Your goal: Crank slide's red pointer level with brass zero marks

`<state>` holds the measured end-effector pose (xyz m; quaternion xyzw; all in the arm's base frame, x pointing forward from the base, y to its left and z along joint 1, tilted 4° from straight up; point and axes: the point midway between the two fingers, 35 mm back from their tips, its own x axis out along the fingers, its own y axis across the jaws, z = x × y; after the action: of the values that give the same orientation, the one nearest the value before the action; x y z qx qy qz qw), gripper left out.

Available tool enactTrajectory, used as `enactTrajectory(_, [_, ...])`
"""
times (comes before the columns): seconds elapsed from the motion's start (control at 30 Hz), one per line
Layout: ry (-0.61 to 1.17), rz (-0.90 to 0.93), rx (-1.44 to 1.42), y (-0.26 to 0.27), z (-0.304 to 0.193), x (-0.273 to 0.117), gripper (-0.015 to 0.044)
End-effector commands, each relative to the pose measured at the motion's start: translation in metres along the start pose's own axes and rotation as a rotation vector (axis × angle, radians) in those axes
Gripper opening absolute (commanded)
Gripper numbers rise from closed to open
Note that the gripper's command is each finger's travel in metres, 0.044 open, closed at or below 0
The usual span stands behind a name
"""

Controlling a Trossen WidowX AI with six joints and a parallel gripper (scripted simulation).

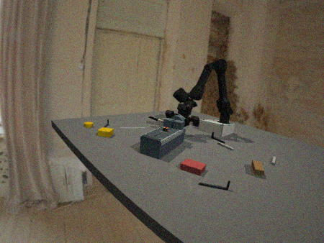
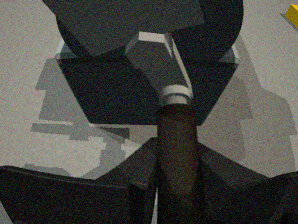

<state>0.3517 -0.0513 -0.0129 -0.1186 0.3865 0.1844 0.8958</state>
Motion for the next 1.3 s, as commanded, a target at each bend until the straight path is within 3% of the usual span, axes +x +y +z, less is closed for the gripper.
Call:
enactTrajectory(0.0, [0.007,0.026,0.003,0.0084,-0.0027,0.0027,0.0])
enactTrajectory(1.27, [0.007,0.027,0.003,0.0133,-0.0032,0.003,0.0])
